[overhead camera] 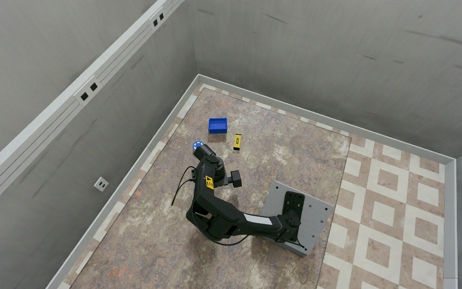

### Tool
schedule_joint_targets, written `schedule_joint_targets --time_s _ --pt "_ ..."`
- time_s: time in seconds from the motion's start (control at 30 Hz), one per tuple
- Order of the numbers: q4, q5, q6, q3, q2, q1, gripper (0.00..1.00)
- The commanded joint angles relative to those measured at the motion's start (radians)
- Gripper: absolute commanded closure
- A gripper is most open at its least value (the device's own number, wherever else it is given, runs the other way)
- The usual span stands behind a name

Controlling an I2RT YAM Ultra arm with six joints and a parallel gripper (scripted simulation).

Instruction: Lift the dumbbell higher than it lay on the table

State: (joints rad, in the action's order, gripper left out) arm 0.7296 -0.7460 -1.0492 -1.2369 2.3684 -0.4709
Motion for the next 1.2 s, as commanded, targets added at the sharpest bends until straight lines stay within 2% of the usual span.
schedule_joint_targets --time_s 0.0,0.5,1.17 --pt "0.059 0.007 -0.026 -0.049 -0.058 -0.052 1.00" --pt "0.172 0.018 -0.088 -0.098 -0.078 -0.098 1.00" --pt "0.195 0.018 -0.098 -0.109 -0.081 -0.106 1.00"
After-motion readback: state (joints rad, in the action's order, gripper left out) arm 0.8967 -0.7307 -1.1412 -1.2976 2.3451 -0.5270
